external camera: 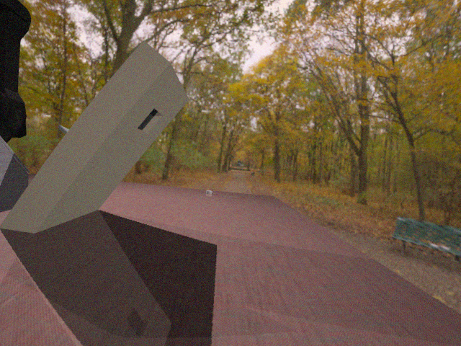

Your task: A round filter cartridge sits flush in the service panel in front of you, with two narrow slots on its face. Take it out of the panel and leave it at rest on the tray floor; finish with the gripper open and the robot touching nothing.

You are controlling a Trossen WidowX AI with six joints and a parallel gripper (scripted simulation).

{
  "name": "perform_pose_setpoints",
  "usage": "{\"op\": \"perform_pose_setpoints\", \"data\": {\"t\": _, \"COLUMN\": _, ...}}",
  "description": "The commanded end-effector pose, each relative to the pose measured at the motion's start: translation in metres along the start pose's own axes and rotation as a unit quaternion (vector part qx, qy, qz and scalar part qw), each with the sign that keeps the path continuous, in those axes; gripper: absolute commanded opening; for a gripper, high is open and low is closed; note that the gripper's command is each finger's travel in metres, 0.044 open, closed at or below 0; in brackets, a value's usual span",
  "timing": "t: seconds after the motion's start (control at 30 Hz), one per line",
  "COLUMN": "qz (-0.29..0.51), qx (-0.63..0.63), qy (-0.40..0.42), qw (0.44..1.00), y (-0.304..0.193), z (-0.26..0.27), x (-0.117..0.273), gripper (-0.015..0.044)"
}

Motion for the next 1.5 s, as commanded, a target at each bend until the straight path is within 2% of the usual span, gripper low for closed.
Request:
{"op": "perform_pose_setpoints", "data": {"t": 0.0, "qz": -0.006, "qx": -0.052, "qy": -0.031, "qw": 0.998, "y": -0.011, "z": -0.025, "x": -0.019, "gripper": 0.0000}}
{"op": "perform_pose_setpoints", "data": {"t": 0.37, "qz": -0.006, "qx": -0.078, "qy": -0.047, "qw": 0.996, "y": -0.020, "z": -0.039, "x": -0.031, "gripper": 0.0000}}
{"op": "perform_pose_setpoints", "data": {"t": 0.87, "qz": -0.006, "qx": -0.078, "qy": -0.048, "qw": 0.996, "y": -0.052, "z": -0.047, "x": -0.088, "gripper": 0.0000}}
{"op": "perform_pose_setpoints", "data": {"t": 1.03, "qz": -0.006, "qx": -0.078, "qy": -0.048, "qw": 0.996, "y": -0.056, "z": -0.047, "x": -0.093, "gripper": 0.0000}}
{"op": "perform_pose_setpoints", "data": {"t": 1.47, "qz": 0.001, "qx": -0.079, "qy": -0.046, "qw": 0.996, "y": -0.055, "z": -0.046, "x": -0.090, "gripper": 0.0341}}
Point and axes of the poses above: the point midway between the two fingers, 35 mm back from their tips, its own x axis back along the fingers, its own z axis across the jaws, y = z × x, the point moved 7 cm from there along x, back along the fingers, and after that the axes turned 13 degrees about -x, right-handed, at the moved point
